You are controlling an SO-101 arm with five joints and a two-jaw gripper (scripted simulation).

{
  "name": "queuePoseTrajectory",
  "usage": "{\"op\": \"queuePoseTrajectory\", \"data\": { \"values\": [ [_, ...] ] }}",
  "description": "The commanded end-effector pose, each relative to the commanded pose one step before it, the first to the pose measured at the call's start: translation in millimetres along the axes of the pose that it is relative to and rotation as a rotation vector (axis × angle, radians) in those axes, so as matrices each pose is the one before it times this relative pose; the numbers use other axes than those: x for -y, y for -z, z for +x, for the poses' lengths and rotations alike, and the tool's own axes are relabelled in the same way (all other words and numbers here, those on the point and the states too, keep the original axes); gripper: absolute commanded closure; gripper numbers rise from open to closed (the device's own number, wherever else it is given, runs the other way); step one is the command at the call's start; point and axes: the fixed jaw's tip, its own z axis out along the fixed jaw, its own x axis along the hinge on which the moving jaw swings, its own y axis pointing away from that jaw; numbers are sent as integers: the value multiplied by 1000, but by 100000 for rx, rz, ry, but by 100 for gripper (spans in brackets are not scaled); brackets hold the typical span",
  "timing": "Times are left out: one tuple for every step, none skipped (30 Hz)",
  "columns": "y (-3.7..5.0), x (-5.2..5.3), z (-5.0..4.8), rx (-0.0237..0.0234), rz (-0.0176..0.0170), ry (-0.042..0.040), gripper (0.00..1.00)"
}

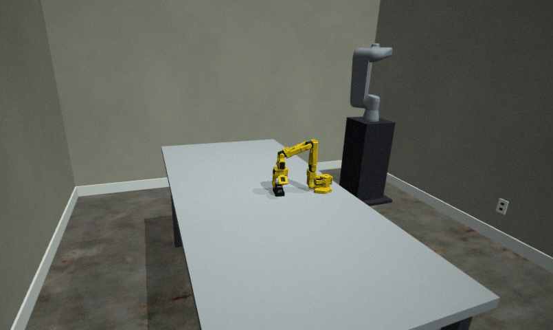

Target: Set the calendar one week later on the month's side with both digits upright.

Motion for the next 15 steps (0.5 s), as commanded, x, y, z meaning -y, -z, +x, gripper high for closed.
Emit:
{"op": "queuePoseTrajectory", "data": {
  "values": [
    [1839,3086,886,94,2449,-173,85],
    [0,0,0,0,0,0,84],
    [0,0,0,0,0,0,83],
    [0,0,0,0,0,0,83],
    [0,0,0,0,0,0,83],
    [0,0,0,0,0,0,83],
    [0,0,0,0,0,0,83],
    [4,0,4,-2,0,0,83],
    [0,0,0,0,0,0,83],
    [0,0,0,0,0,0,83],
    [0,0,0,0,0,0,82],
    [0,0,0,0,0,0,82],
    [0,0,0,0,0,0,82],
    [0,0,0,0,0,0,81],
    [0,0,0,0,0,0,80]
  ]
}}
